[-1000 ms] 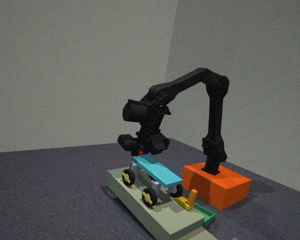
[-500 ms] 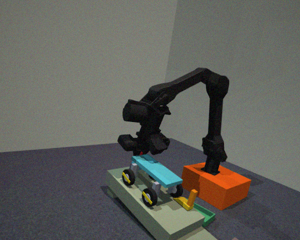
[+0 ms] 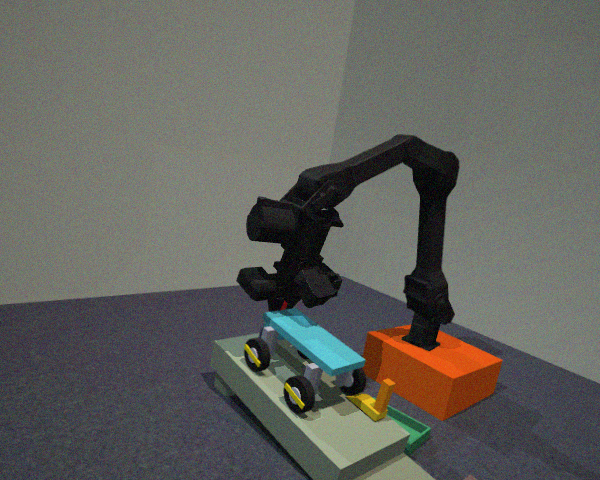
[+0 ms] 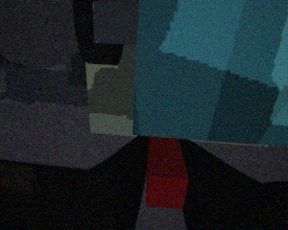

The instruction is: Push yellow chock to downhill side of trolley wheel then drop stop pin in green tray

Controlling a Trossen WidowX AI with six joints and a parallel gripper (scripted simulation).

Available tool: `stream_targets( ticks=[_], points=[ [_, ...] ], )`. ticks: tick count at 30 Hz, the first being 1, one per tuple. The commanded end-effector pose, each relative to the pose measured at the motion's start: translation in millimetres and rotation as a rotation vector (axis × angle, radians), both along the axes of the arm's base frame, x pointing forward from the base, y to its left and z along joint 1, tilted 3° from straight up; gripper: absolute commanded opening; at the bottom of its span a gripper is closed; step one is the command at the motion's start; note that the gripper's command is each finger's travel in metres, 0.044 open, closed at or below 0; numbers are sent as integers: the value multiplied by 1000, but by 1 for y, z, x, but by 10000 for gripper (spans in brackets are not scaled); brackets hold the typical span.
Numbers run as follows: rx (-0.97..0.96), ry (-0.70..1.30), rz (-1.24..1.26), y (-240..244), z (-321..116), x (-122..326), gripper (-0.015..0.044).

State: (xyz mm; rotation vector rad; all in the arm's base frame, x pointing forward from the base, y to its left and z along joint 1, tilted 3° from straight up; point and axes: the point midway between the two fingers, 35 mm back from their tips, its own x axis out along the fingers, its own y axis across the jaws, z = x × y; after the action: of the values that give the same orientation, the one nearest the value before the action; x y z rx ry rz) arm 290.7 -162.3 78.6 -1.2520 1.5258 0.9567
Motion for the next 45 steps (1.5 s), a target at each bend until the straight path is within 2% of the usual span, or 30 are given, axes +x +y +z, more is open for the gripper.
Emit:
stream_targets(
  ticks=[1,45],
  points=[
    [-3,-7,0,0,6,0,0],
    [-3,-7,0,4,22,1,0]
  ],
)
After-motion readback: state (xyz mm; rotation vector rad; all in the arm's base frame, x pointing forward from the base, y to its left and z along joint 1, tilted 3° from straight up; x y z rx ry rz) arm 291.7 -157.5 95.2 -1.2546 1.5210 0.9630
